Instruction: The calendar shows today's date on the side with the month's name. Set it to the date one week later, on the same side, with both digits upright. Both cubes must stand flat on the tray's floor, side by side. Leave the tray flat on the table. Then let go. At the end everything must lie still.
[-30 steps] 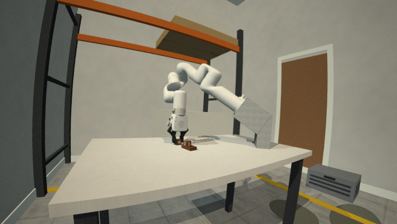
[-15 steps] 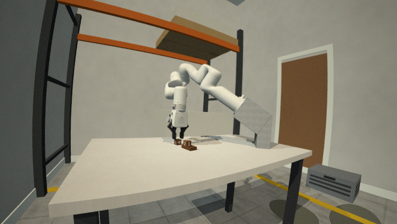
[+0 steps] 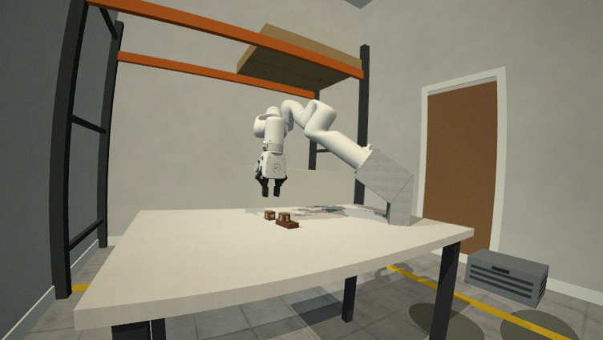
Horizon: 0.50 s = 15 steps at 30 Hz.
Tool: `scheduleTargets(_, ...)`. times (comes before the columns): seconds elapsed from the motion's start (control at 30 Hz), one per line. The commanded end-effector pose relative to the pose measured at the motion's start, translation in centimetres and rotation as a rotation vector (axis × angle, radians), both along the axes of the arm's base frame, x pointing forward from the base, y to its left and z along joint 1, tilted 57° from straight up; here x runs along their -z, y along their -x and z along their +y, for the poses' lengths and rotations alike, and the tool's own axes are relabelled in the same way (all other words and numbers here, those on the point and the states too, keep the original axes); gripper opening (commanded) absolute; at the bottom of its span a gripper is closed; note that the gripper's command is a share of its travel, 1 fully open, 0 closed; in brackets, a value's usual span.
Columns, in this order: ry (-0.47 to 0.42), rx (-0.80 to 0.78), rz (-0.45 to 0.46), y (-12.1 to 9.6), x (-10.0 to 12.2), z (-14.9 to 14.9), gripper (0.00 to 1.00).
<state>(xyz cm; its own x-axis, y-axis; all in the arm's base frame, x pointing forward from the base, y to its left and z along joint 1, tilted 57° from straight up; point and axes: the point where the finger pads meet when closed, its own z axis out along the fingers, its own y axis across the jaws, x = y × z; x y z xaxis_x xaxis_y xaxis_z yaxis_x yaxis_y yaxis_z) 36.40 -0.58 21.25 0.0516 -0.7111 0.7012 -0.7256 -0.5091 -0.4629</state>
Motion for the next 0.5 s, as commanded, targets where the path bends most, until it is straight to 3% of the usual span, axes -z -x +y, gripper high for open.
scheduleTargets(0.0,0.000,0.001,0.001,0.86,-0.72,0.44,0.49)
scheduleTargets(0.03,0.000,0.001,0.001,0.86,-0.72,0.44,1.00)
scheduleTargets(0.47,0.000,0.001,0.001,0.86,-0.72,0.44,1.00)
